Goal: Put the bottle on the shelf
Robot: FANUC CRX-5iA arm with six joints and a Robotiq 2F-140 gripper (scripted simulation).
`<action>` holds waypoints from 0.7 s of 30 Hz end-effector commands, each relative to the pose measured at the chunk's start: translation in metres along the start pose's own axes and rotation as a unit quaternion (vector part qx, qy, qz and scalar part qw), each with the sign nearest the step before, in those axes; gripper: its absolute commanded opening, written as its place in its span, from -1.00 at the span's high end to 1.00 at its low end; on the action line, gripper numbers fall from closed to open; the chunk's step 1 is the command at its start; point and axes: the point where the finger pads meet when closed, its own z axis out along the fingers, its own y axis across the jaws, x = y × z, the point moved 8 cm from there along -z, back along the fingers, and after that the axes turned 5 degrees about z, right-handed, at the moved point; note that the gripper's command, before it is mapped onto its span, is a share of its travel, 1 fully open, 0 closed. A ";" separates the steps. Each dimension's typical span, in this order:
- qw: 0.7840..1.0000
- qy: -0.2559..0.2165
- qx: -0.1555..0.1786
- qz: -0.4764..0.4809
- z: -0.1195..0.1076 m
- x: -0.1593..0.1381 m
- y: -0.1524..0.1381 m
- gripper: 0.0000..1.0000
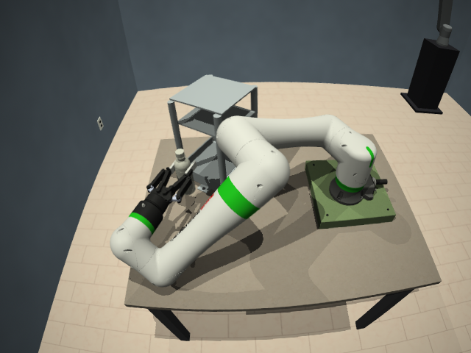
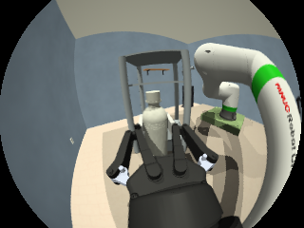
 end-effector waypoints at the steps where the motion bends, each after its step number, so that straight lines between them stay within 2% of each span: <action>1: 1.000 0.000 0.000 0.000 0.002 0.000 0.000 1.00; 21: 1.000 0.000 0.000 0.000 0.031 0.001 0.005 1.00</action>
